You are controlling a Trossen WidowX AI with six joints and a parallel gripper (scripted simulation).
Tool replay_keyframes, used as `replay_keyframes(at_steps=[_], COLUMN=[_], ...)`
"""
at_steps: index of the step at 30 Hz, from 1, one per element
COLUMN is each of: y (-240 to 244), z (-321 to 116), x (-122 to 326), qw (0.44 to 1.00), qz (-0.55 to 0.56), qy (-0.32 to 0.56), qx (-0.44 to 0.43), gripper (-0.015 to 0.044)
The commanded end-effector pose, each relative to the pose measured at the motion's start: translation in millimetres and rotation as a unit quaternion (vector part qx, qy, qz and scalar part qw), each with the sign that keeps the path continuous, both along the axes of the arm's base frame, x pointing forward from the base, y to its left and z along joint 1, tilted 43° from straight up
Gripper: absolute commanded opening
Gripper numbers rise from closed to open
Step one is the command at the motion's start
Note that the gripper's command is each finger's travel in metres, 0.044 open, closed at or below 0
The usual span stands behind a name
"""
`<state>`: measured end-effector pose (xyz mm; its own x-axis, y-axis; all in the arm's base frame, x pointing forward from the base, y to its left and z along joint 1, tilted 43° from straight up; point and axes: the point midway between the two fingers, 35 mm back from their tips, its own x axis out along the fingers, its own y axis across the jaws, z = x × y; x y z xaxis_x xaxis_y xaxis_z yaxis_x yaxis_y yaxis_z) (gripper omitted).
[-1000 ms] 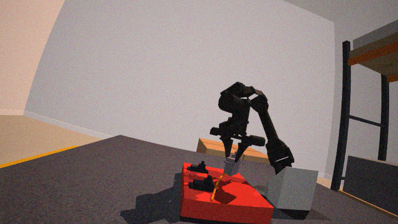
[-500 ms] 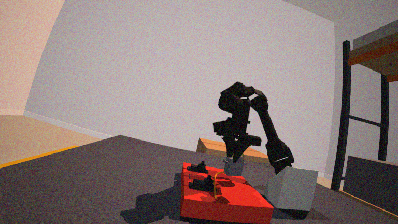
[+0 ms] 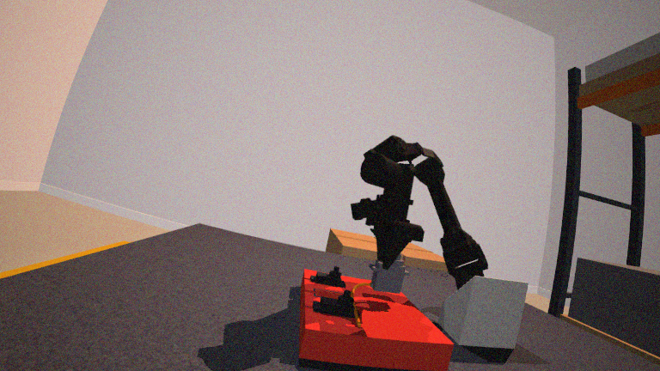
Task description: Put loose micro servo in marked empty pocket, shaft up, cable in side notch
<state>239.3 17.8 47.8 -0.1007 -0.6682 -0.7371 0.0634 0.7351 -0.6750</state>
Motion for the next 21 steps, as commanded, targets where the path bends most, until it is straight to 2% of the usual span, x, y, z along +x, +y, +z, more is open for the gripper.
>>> replay_keyframes(at_steps=[1, 21], y=[-1.3, -10.7], z=[0.9, 0.4], x=[11.0, 87.5], qw=[1.000, 1.000], qz=[-0.002, -0.002], qy=[-0.004, -0.007], qx=[-0.001, -0.001], gripper=[0.0000, 0.0000])
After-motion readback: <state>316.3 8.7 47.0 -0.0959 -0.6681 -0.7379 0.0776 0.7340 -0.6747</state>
